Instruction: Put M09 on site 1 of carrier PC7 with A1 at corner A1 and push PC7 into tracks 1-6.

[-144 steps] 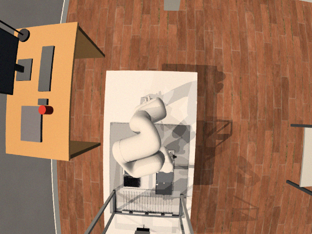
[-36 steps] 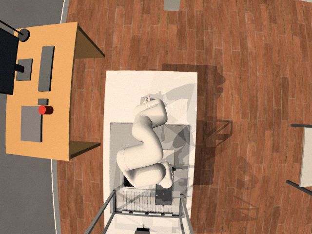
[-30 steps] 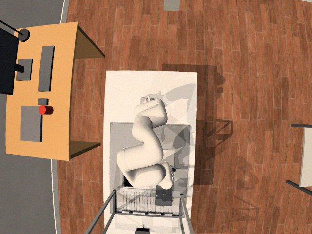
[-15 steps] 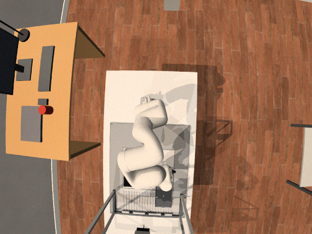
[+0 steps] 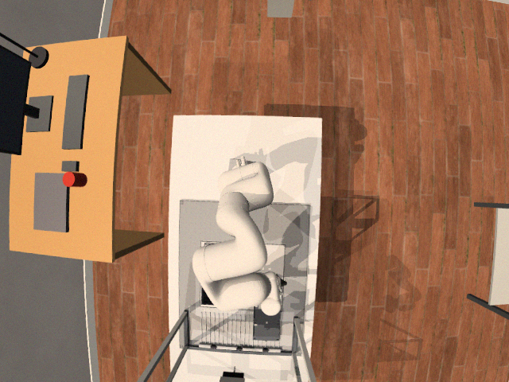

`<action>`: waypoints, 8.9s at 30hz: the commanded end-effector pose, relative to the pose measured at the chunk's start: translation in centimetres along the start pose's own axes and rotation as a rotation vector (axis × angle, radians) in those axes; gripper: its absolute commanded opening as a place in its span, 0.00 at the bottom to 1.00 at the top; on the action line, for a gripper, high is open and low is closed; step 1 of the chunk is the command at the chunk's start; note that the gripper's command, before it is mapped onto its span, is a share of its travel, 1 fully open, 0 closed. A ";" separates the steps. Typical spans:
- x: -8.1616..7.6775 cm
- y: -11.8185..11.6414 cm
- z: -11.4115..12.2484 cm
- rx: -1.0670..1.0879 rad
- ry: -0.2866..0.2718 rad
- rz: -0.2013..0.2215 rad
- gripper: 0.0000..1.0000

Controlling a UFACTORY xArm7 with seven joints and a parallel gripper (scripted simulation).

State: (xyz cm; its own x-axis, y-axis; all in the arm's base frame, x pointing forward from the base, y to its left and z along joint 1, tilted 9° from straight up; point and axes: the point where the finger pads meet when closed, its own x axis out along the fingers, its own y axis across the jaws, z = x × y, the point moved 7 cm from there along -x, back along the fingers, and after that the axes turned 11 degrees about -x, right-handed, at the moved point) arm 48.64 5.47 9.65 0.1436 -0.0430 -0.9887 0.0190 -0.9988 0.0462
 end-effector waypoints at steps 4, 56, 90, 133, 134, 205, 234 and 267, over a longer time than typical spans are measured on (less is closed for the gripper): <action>-0.2 0.1 -0.7 0.000 0.005 -0.001 0.82; -0.2 0.7 -3.9 0.000 0.005 -0.001 0.82; -0.2 0.8 -4.6 0.000 0.005 -0.001 0.82; -0.2 0.7 -3.8 0.000 0.005 -0.001 0.82; -0.2 0.7 -3.8 0.000 0.005 -0.001 0.82; -10.4 0.7 -3.8 0.000 0.005 -0.001 0.82; -14.5 0.7 -3.8 0.000 0.005 -0.001 0.82; -15.9 0.7 -3.8 0.000 0.005 -0.001 0.82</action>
State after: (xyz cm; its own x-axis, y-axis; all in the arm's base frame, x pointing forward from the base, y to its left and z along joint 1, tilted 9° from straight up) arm 50.04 5.52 25.72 0.1435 -0.0430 -0.9887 0.0189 -0.9988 0.0462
